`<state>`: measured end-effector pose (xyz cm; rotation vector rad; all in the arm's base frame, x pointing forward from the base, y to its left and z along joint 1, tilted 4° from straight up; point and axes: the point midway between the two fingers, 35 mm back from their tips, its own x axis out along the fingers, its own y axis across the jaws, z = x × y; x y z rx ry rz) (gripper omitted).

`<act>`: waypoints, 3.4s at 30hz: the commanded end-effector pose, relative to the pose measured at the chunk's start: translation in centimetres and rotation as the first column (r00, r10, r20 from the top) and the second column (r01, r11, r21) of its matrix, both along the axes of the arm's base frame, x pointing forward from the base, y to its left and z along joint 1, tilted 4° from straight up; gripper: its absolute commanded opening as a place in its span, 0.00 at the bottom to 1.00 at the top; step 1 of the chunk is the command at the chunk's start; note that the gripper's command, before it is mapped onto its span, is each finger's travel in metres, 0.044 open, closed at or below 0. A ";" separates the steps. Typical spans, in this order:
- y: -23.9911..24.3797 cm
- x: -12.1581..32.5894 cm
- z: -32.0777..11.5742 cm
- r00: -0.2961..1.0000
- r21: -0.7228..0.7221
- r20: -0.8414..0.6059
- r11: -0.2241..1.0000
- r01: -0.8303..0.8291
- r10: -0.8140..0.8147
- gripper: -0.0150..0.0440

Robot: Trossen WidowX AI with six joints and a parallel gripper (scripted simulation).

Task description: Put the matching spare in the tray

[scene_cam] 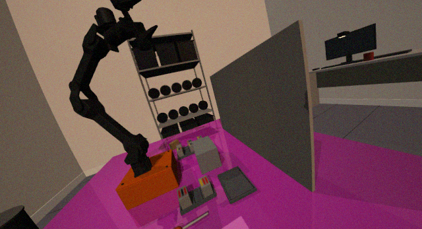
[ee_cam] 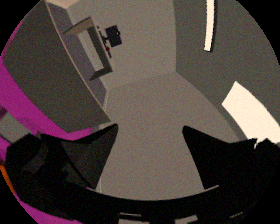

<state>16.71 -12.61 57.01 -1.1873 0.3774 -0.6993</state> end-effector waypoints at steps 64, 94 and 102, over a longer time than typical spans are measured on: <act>15.0 17.9 -46.8 0.573 0.730 -0.674 0.307 0.610 0.466 1.00; 31.8 3.6 -50.9 -0.158 0.729 -0.684 0.675 -0.114 0.713 0.76; 32.0 3.8 -51.7 -0.158 0.729 -0.684 0.674 -0.114 0.713 0.76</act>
